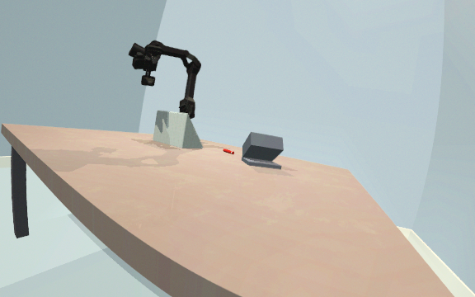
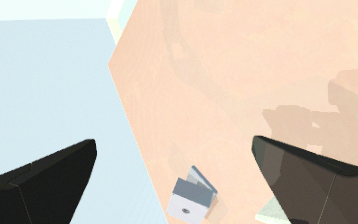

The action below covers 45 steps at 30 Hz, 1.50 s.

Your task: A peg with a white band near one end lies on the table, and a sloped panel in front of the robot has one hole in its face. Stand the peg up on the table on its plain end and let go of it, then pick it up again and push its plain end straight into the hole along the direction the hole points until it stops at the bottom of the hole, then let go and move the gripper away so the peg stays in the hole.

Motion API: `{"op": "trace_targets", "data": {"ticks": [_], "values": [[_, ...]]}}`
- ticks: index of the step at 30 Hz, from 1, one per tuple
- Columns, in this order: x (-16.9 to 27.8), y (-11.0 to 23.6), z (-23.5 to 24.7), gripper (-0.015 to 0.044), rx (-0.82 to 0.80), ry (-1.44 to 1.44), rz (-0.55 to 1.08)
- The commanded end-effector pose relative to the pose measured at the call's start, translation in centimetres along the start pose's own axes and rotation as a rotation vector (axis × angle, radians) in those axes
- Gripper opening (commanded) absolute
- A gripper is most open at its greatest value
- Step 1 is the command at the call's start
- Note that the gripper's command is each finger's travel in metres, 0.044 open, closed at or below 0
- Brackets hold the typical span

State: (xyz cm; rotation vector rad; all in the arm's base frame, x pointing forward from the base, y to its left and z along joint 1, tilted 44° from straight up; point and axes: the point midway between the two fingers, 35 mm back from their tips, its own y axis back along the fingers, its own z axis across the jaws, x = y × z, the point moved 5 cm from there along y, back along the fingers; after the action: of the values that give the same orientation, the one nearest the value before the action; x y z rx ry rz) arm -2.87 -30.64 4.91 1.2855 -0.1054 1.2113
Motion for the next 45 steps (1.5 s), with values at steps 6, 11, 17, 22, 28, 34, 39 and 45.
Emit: {"op": "trace_targets", "data": {"ticks": [6,11,17,22,28,34,39,45], "values": [[2.1,-2.3,2.0,0.0440,0.056,0.280,0.035],[3.4,-3.5,3.1,0.0440,0.088,0.446,0.057],[5.1,-5.1,4.2,0.0440,0.122,0.646,0.091],[6.5,-6.4,5.1,0.0440,0.146,0.812,0.123],[8.4,-7.9,5.8,0.0440,0.172,1.012,0.169],[10.3,-9.4,6.4,0.0440,0.191,1.210,0.220],[11.9,-10.6,6.8,0.0440,0.202,1.375,0.268],[13.9,-12.1,7.0,0.0440,0.210,1.572,0.331]]}}
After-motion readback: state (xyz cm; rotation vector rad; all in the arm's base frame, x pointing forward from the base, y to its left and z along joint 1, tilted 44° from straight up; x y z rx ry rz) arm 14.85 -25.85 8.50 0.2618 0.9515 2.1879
